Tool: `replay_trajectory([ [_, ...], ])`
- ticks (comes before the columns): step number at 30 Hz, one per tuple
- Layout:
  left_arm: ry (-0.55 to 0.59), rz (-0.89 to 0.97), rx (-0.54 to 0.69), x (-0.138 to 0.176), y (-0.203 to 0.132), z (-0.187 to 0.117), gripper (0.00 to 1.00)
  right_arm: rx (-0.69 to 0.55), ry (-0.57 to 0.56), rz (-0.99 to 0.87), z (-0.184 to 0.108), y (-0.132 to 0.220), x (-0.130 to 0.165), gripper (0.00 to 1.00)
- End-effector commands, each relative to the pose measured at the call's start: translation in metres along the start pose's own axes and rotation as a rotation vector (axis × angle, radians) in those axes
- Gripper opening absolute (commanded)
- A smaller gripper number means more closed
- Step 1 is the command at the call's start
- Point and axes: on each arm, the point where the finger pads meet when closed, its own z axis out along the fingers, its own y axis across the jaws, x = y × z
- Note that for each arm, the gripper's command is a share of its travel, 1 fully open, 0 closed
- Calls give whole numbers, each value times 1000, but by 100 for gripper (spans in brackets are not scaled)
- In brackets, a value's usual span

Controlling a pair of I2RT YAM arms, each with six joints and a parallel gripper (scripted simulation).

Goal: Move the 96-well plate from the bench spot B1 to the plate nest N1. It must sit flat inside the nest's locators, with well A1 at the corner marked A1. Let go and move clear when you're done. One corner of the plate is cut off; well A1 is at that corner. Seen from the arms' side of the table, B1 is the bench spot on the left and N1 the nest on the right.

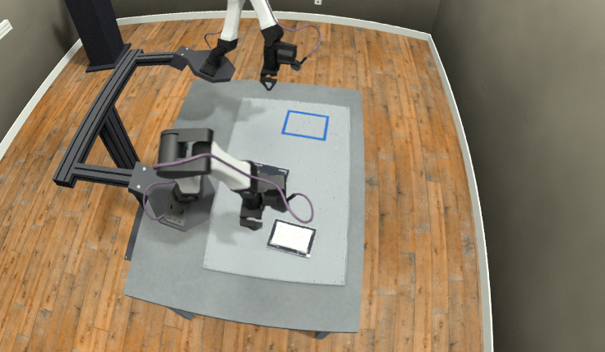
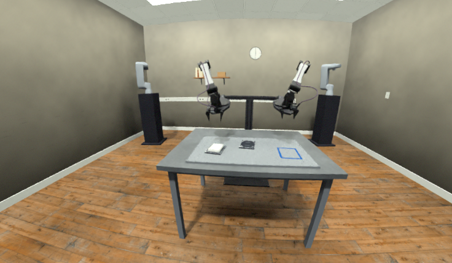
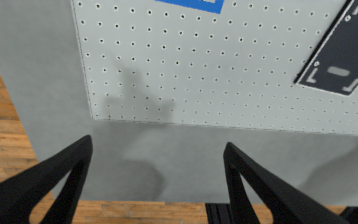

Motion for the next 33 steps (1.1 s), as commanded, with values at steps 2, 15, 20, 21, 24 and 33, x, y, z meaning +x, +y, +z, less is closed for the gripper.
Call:
replay_trajectory([
  [2,-2,2,1,-1,1,-1,100,13,42,-4,-13,-4,23,100],
  [15,-2,2,1,-1,1,-1,100,11,29,2,-32,-8,36,100],
  [20,-2,2,1,-1,1,-1,100,10,35,3,-32,-8,37,100],
  [21,-2,2,1,-1,1,-1,100,10,34,3,-32,-8,37,100],
  [24,-2,2,1,-1,1,-1,100,10,34,2,-32,-8,37,100],
  [33,-2,2,1,-1,1,-1,100,10,34,2,-32,-8,37,100],
])
